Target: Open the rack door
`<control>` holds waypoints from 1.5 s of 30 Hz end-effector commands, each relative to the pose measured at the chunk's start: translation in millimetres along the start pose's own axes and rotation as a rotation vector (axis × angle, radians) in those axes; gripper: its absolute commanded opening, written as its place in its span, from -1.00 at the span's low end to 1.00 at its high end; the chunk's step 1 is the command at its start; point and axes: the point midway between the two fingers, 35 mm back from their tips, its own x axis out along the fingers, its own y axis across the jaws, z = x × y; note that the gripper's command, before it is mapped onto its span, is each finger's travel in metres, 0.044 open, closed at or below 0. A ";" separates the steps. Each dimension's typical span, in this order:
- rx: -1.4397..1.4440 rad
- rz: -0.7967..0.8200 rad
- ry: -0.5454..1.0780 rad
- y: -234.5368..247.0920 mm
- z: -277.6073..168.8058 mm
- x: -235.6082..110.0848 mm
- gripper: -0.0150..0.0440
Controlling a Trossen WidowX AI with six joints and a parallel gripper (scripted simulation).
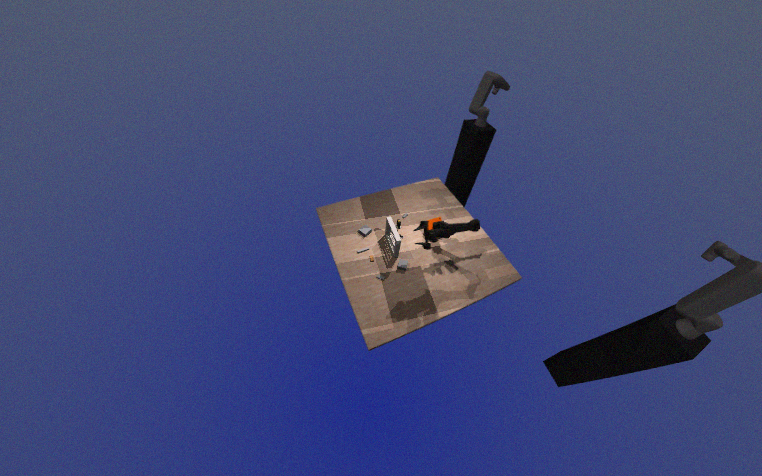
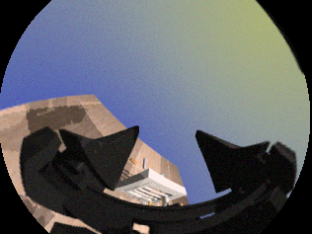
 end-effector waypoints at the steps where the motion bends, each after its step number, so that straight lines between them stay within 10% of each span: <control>1: -0.002 0.000 0.004 -0.2 -0.6 0.6 0.78; 4: -0.026 -0.001 0.063 -3.6 -9.4 8.5 0.51; 45: -0.061 0.184 1.028 -84.3 -174.0 51.3 0.50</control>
